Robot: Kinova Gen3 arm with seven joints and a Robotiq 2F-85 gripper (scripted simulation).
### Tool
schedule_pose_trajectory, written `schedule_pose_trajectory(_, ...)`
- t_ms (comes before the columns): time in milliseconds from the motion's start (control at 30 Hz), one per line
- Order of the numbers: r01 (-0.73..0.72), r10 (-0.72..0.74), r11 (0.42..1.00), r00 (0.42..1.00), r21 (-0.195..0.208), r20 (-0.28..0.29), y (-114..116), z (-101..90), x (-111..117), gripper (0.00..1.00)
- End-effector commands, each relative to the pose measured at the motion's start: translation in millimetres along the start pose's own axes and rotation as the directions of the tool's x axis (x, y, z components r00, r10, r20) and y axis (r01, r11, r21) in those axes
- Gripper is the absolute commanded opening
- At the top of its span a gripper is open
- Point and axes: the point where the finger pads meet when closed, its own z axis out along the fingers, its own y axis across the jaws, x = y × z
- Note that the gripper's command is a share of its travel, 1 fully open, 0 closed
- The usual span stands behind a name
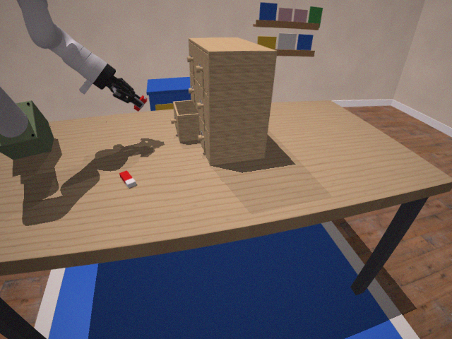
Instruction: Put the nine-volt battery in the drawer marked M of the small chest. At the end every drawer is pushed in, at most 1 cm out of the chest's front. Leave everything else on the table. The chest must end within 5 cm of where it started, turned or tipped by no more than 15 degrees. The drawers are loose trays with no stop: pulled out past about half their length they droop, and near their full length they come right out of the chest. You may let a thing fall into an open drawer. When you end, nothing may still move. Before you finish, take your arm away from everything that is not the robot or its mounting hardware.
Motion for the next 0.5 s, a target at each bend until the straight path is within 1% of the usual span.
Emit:
schedule_pose_trajectory(0,0.017,-0.017,1.000,1.000,0.010,0.022,-3.6,1.6,4.4,0.23)
schedule_pose_trajectory(33,0.017,-0.017,1.000,0.999,0.010,0.031,-3.6,1.6,4.5,0.23)
schedule_pose_trajectory(100,0.017,-0.017,1.000,0.999,0.010,0.031,-3.6,1.6,4.5,0.23)
schedule_pose_trajectory(467,0.017,-0.018,1.000,0.991,0.009,0.134,-3.5,1.4,5.5,0.23)
